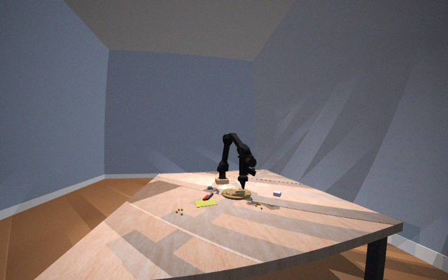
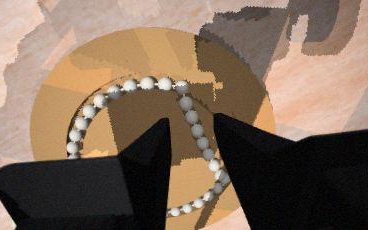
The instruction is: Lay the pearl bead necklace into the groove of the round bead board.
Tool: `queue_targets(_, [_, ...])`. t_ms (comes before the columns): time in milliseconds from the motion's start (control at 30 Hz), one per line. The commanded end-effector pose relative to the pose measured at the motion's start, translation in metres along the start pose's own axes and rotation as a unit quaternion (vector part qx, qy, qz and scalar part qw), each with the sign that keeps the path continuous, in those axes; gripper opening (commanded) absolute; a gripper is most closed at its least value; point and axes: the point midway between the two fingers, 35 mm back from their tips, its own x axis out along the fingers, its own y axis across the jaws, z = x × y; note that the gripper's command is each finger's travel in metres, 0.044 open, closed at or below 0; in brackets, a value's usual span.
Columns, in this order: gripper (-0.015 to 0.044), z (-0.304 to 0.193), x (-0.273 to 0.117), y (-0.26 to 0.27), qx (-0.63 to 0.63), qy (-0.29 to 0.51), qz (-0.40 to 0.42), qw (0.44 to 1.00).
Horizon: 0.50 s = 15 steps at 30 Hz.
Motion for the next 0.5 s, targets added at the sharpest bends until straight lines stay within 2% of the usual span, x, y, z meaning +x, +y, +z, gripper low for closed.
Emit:
queue_targets(0, [0.0120, -0.001, -0.004, 0.000, -0.122, 0.000, 0.001, 0.993])
queue_targets(233, [0.0120, -0.001, -0.004, 0.000, -0.122, 0.000, 0.001, 0.993])
queue_targets(433, [0.0120, -0.001, 0.012, 0.000, -0.122, 0.000, 0.001, 0.993])
queue_targets(467, [0.0120, 0.000, 0.003, -0.002, -0.118, -0.002, -0.004, 0.993])
